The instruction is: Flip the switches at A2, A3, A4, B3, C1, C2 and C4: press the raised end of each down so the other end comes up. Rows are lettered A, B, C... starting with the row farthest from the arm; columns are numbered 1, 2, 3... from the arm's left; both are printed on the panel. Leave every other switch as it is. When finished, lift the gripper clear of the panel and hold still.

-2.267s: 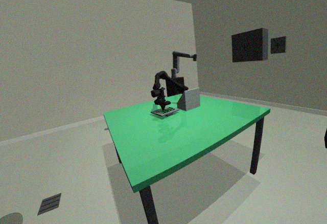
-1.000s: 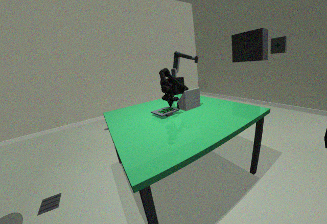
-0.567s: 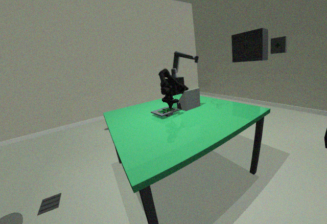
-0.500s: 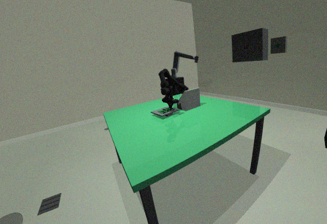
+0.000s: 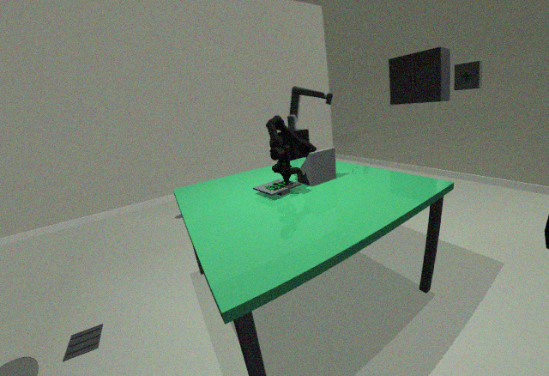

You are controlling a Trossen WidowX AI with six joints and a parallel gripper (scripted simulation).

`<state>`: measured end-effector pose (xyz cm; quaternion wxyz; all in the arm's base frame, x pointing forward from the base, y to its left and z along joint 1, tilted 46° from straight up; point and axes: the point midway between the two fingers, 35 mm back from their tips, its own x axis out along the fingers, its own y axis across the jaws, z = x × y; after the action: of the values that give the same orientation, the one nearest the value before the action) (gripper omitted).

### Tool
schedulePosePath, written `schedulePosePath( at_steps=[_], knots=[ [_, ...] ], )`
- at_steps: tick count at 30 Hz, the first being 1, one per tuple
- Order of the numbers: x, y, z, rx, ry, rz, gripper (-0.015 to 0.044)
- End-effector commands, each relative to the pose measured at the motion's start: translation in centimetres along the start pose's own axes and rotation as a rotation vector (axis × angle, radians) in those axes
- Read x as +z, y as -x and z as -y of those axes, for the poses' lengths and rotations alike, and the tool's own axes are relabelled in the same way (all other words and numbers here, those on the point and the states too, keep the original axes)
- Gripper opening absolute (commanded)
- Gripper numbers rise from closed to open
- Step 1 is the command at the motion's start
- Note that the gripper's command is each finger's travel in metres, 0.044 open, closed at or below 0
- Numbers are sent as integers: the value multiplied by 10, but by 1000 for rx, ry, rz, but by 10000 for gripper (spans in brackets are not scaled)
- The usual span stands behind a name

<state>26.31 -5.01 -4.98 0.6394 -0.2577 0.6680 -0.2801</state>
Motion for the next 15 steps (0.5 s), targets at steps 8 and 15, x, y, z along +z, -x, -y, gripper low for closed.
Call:
schedulePosePath(
  at_steps=[8, 15],
  knots=[
    [0, -1, 1, -4, 2, 2, 0],
    [0, -2, 1, -4, 2, 2, 0]
  ],
)
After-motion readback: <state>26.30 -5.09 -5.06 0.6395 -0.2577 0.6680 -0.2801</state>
